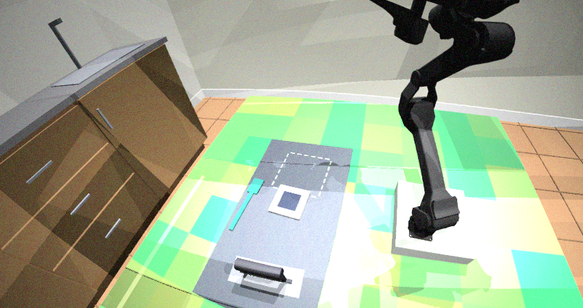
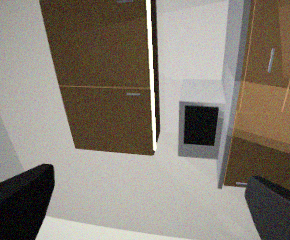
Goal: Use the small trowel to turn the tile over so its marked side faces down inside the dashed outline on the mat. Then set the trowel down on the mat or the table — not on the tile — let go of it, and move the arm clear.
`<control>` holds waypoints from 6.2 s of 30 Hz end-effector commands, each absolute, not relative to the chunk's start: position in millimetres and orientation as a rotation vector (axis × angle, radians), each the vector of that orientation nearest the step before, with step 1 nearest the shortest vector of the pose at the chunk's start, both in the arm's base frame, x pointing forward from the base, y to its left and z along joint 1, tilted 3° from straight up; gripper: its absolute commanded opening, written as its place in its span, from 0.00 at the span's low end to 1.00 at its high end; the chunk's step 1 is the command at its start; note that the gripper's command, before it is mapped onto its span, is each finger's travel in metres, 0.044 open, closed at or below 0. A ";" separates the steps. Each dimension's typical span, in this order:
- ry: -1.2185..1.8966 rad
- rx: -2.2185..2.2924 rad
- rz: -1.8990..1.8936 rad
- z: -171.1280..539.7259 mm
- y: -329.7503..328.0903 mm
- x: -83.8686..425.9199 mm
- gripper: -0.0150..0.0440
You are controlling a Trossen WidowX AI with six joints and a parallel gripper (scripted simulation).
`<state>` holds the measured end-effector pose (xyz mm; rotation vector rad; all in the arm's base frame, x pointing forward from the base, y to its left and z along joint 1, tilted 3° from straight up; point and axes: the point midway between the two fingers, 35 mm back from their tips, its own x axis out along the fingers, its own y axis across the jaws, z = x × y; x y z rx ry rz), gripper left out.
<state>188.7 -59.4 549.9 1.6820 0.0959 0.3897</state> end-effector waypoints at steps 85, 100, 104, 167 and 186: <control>0.096 1.682 0.390 549.9 -59.4 188.7 0.47; -0.127 1.410 0.425 588.9 -17.8 156.2 0.71; -0.197 1.325 0.432 603.3 0.3 145.0 0.71; -0.137 0.072 0.537 512.2 336.5 250.0 0.71; 0.282 -0.208 0.514 372.8 352.6 341.9 0.71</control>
